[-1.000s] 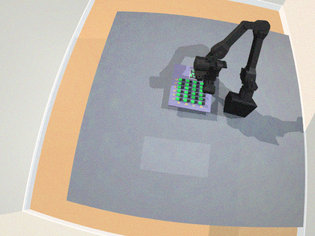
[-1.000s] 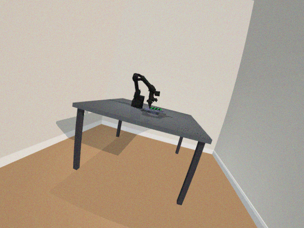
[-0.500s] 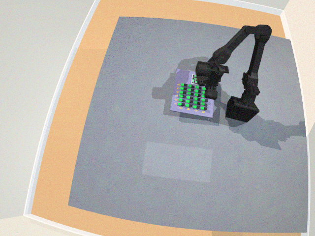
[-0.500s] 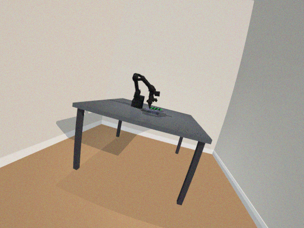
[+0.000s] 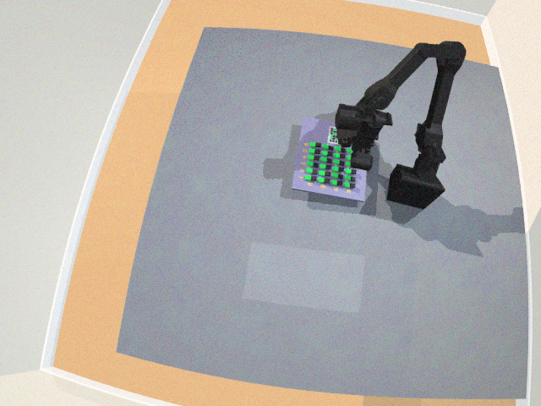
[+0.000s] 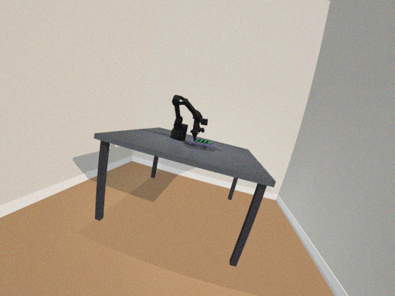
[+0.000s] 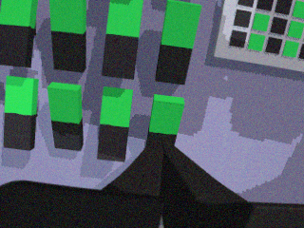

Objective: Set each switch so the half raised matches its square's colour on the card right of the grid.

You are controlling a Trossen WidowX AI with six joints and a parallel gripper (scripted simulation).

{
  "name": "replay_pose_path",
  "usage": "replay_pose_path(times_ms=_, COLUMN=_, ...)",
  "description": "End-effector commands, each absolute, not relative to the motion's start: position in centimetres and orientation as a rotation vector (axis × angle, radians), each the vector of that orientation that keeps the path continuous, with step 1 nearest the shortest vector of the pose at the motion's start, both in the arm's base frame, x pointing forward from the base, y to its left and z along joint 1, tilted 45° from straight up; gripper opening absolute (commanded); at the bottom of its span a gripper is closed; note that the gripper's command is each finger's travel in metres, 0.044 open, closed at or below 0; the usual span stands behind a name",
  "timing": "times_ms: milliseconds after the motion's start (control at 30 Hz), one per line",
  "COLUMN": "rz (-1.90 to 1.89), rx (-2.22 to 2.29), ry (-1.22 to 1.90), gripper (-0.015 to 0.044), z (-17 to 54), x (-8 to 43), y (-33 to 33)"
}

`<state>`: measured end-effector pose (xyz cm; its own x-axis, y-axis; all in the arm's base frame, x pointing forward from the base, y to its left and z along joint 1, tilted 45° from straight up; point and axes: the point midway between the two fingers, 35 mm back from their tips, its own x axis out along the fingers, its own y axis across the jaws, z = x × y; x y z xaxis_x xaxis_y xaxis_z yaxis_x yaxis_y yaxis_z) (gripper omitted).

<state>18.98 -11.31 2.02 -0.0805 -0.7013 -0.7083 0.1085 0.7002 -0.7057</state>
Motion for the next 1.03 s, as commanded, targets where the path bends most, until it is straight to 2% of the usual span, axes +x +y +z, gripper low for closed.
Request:
replay_pose_path(times_ms=0, rz=-0.720, rx=-0.506, ry=1.517, gripper=0.0000, z=2.5, x=19.2, y=-10.7)
replay_pose_path(times_ms=200, rz=-0.727, rx=-0.506, ry=1.539, gripper=0.0000, z=6.6, x=19.8, y=-6.8)
replay_pose_path(times_ms=400, rz=-0.730, rx=-0.502, ry=1.536, gripper=0.0000, z=6.4, x=20.4, y=-6.5)
replay_pose_path(times_ms=667, rz=-0.726, rx=-0.501, ry=1.534, gripper=0.0000, z=3.1, x=27.2, y=-3.4)
replay_pose_path(times_ms=1000, rz=-0.726, rx=-0.502, ry=1.535, gripper=0.0000, z=3.0, x=27.3, y=-3.3)
